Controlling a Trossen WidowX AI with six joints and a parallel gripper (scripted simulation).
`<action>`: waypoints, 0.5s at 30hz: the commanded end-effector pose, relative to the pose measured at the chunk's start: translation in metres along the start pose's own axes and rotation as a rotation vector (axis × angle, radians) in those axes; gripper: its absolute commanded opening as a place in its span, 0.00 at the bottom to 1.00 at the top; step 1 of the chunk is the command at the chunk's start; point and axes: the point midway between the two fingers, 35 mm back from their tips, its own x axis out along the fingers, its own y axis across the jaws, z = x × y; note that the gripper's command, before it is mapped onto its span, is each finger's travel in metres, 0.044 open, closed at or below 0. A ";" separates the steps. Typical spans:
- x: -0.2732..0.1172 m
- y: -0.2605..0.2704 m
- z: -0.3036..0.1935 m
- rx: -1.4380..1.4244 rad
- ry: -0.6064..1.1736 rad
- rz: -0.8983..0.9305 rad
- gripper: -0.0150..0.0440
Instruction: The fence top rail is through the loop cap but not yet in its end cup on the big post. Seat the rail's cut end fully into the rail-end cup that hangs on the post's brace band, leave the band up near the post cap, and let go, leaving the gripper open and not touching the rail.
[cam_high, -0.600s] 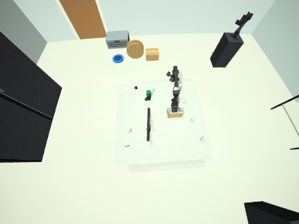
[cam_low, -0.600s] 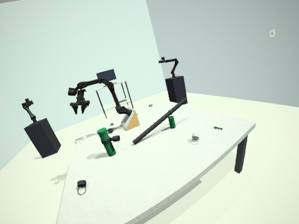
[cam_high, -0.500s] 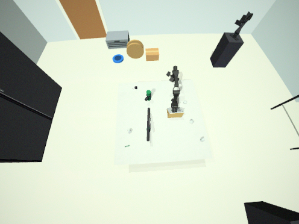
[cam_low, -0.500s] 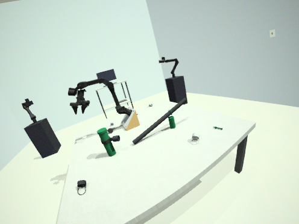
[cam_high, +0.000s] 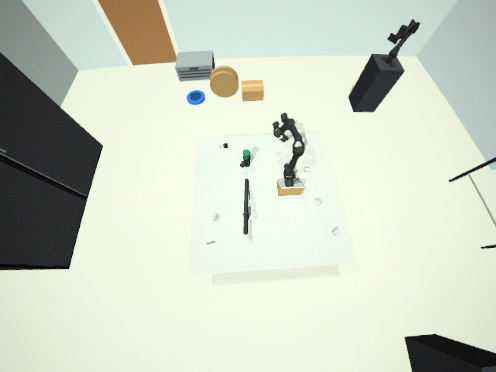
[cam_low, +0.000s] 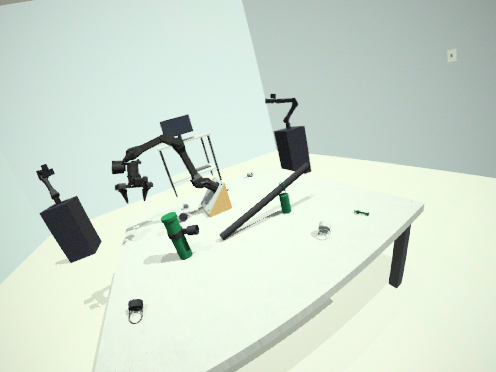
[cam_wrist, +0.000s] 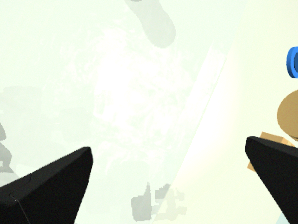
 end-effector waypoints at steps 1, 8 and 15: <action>0.018 0.000 0.016 0.122 -0.057 0.026 1.00; 0.053 0.002 0.063 0.378 -0.166 0.109 1.00; 0.077 0.010 0.126 0.625 -0.241 0.229 1.00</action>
